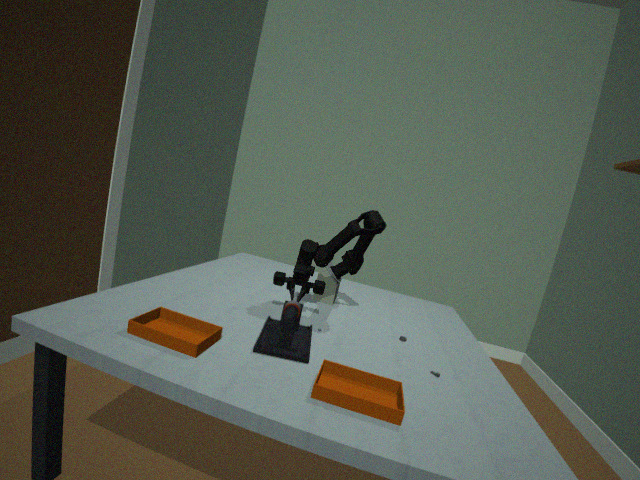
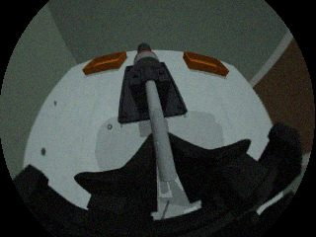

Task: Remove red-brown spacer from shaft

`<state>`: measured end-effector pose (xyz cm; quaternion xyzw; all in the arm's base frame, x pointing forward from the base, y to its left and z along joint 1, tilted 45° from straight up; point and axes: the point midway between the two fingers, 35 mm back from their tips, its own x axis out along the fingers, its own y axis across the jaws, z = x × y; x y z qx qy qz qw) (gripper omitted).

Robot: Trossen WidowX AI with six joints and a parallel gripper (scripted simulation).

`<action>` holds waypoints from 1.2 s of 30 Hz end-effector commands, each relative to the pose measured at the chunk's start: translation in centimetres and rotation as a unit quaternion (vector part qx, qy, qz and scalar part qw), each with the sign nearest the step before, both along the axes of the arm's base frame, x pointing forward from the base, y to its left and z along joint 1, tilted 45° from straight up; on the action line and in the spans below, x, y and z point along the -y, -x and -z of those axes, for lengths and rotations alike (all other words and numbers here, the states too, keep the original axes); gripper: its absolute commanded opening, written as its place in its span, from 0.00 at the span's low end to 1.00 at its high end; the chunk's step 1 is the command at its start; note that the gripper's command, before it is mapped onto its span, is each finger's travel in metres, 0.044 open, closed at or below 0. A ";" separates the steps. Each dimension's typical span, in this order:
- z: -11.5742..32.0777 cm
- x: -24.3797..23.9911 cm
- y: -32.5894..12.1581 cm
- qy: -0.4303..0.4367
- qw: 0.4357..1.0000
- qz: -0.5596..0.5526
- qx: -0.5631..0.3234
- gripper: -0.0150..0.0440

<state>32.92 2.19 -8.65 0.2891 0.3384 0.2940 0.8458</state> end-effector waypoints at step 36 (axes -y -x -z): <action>0.1 0.0 0.5 0.000 1.000 -0.002 0.000 0.25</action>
